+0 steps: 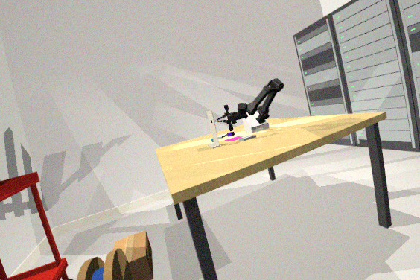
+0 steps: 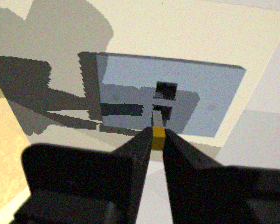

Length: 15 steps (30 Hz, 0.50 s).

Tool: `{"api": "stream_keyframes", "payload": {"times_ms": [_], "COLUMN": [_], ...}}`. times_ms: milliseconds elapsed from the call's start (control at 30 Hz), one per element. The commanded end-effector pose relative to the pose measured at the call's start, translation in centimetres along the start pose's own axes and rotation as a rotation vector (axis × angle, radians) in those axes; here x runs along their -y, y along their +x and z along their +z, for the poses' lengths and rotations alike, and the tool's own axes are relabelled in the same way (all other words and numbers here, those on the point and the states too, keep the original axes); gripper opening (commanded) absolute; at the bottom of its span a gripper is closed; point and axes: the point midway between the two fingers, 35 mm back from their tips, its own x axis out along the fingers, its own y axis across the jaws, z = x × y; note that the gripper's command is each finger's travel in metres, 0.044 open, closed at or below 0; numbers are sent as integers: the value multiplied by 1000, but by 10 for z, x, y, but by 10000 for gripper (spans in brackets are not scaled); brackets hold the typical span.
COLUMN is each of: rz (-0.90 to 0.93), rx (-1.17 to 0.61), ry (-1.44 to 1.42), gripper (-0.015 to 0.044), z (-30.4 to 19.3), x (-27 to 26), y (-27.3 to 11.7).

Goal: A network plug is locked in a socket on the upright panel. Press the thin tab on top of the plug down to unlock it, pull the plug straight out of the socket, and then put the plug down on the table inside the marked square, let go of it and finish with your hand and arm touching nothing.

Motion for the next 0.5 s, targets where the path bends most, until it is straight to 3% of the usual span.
{"api": "stream_keyframes", "payload": {"times_ms": [0, 467], "rz": [-2, -1], "rx": [-2, -3], "ry": [0, 0], "gripper": [0, 0], "z": [-1, -2], "x": [0, 0], "y": [-3, -9]}}
